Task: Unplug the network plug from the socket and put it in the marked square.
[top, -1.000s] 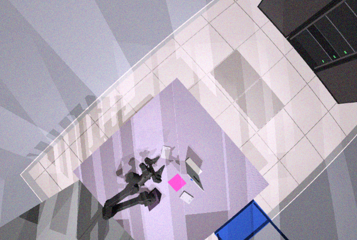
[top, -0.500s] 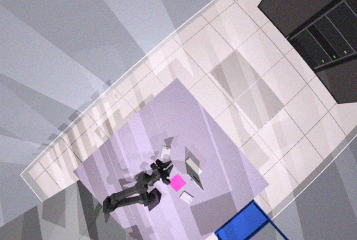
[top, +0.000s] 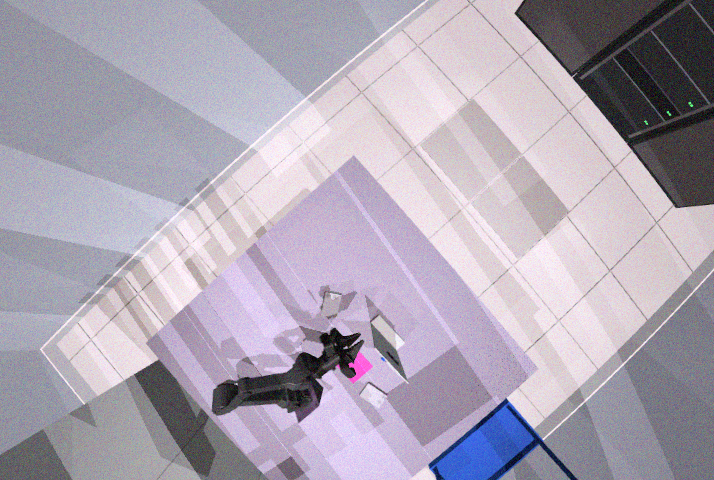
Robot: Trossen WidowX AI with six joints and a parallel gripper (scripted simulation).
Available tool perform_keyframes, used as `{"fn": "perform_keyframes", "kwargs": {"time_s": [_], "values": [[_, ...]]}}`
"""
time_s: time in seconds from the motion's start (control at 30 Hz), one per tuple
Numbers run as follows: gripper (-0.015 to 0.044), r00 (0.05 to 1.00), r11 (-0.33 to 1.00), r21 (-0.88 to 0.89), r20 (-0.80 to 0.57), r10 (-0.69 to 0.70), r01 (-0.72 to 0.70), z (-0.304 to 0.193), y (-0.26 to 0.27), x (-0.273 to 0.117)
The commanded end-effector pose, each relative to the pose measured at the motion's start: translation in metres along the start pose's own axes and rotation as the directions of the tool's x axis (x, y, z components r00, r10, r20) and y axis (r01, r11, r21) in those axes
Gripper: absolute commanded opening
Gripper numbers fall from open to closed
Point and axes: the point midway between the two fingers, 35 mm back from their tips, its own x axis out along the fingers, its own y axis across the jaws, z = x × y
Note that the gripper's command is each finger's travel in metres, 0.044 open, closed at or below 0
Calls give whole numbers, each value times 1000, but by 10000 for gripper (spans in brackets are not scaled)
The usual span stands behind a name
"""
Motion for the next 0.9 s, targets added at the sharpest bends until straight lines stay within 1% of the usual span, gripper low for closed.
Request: {"fn": "perform_keyframes", "kwargs": {"time_s": [0.0,0.4,0.87], "values": [[156,1000,999,-48,-20,-3,2,-21,-1,0],[156,997,982,-187,-68,-25,12,-78,-9,-7],[156,991,942,-337,-122,-50,6,-131,-13,-33]]}}
